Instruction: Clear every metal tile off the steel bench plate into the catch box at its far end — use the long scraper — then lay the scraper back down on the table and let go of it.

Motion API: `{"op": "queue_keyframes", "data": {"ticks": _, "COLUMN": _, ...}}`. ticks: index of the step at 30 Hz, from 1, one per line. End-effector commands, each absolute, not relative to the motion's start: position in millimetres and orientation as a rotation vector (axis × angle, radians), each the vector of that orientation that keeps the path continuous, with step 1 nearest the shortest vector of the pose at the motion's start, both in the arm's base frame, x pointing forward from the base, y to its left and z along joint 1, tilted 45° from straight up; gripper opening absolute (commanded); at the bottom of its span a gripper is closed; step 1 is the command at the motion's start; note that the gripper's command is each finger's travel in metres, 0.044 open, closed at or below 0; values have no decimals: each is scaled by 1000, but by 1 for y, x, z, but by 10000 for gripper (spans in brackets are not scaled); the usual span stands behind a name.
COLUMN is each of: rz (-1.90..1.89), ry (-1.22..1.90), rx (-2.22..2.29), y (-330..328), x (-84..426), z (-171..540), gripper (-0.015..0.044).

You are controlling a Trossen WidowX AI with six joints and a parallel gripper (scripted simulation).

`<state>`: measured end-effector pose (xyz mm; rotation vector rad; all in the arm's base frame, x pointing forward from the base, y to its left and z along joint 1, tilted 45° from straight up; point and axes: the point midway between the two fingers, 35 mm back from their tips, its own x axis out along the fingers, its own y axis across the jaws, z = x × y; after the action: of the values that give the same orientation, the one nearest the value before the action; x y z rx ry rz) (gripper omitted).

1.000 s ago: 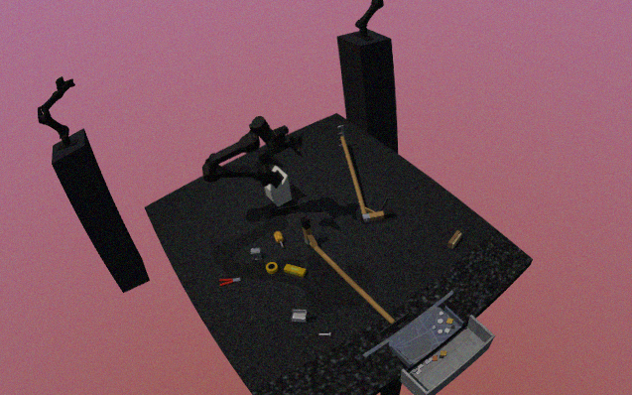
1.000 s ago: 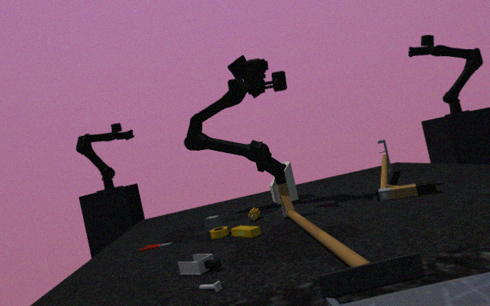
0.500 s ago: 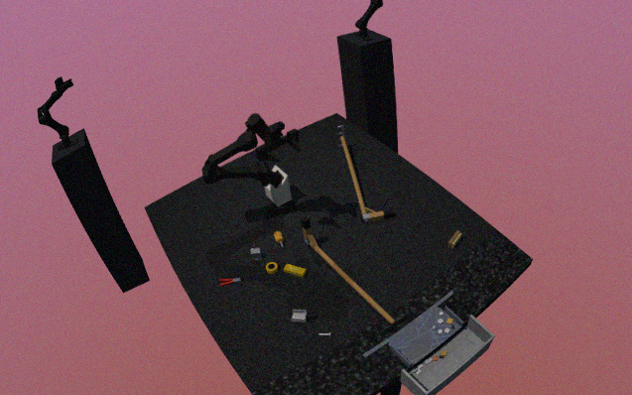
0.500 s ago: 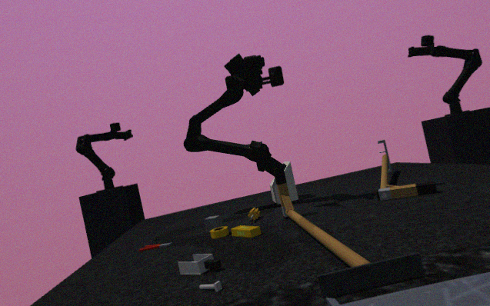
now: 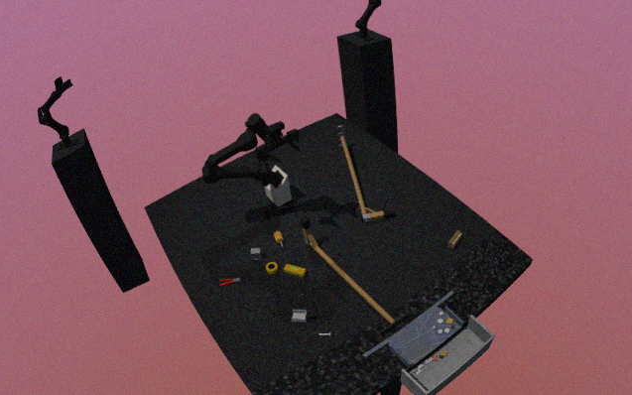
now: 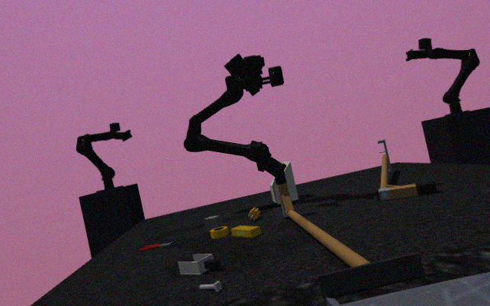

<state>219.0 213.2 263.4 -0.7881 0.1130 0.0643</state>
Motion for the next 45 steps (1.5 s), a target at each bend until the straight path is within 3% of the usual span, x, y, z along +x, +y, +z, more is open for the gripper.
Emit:
{"op": "queue_keyframes", "data": {"ticks": 1, "rz": 61, "ry": 112, "rx": -792, "y": 213, "x": 219, "z": 264, "gripper": 440}}
{"op": "queue_keyframes", "data": {"ticks": 45, "rz": -99, "ry": 462, "rx": -884, "y": 123, "x": 291, "z": 162, "gripper": 440}}
